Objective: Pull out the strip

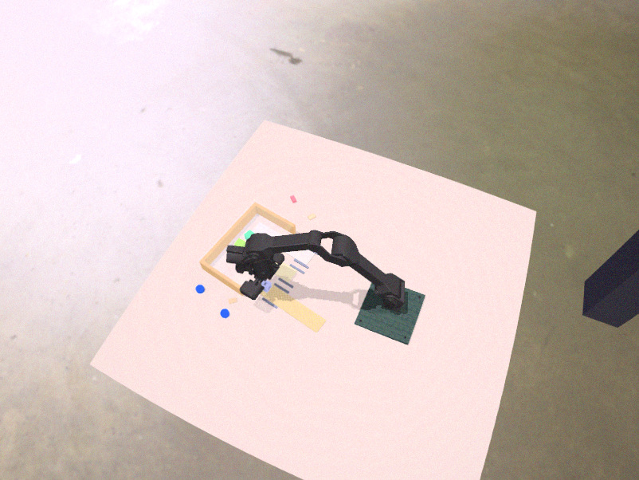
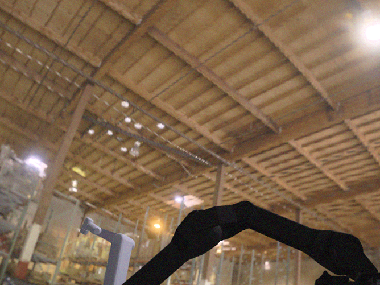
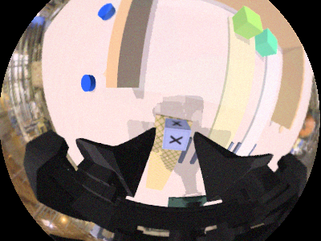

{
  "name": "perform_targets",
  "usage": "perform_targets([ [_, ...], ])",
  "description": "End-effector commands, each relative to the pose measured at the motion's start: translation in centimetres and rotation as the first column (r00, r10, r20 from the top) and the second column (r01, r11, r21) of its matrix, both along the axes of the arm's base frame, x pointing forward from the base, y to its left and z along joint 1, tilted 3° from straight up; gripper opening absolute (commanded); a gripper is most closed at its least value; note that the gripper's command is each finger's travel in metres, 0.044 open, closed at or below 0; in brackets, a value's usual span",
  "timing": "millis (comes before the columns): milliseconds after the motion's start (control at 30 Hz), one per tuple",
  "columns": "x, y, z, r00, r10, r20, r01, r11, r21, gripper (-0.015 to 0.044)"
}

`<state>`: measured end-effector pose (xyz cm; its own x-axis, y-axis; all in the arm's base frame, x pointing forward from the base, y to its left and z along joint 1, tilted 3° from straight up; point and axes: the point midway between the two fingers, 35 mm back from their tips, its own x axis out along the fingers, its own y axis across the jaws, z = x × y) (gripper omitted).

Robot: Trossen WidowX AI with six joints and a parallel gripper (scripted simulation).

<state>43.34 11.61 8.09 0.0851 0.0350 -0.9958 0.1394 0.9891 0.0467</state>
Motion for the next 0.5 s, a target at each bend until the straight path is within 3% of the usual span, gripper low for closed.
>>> perform_targets([
  [0,-0.14,0.04,-0.89,1.000,0.006,-0.006,-0.006,1.000,0.001,0.0250],
  [267,-0.15,0.05,-1.29,1.000,0.006,-0.006,-0.006,1.000,0.001,0.0250],
  [400,-0.05,0.01,-1.04,1.000,0.000,-0.002,0.000,1.000,-0.001,0.0145],
  [467,-0.05,0.01,-1.04,1.000,0.000,-0.002,0.000,1.000,-0.001,0.0132],
])
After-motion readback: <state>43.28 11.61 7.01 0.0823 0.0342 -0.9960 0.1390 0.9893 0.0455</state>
